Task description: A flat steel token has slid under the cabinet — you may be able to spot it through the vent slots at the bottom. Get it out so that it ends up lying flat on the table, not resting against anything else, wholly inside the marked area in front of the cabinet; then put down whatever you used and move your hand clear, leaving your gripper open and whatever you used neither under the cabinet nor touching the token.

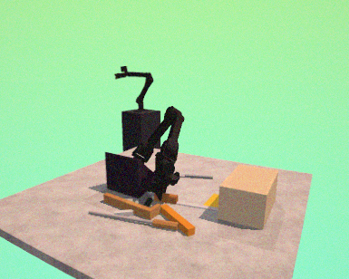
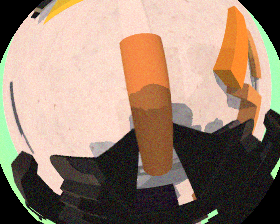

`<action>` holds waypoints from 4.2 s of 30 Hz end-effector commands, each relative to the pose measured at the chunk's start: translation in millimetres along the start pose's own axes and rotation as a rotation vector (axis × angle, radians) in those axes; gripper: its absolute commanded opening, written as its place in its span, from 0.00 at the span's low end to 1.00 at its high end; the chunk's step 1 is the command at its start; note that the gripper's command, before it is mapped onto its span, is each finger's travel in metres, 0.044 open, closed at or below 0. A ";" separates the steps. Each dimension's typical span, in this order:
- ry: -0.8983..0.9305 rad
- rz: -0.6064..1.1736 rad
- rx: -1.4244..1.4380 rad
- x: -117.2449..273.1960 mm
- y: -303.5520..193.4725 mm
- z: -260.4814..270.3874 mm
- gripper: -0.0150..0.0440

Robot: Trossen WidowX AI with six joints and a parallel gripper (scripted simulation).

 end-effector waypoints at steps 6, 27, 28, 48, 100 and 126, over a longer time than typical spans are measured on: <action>0.000 -0.001 -0.002 0.3 13.8 -2.8 0.25; 0.001 -0.002 -0.003 0.5 43.2 -7.4 0.25; 0.001 -0.003 -0.003 0.5 44.5 -7.6 0.25; 0.002 -0.004 -0.002 0.8 70.5 -11.4 0.25; 0.002 -0.007 0.000 1.7 129.6 -20.0 0.25; 0.002 -0.008 0.001 2.2 155.2 -24.0 0.25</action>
Point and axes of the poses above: the point midway between the two fingers, 35 mm back from their tips, its own x axis back along the fingers, its own z axis across the jaws, y = z × x, the point moved 9 cm from there along x, back along the fingers, and after that the axes turned 8 degrees about x, right-handed, at the moved point
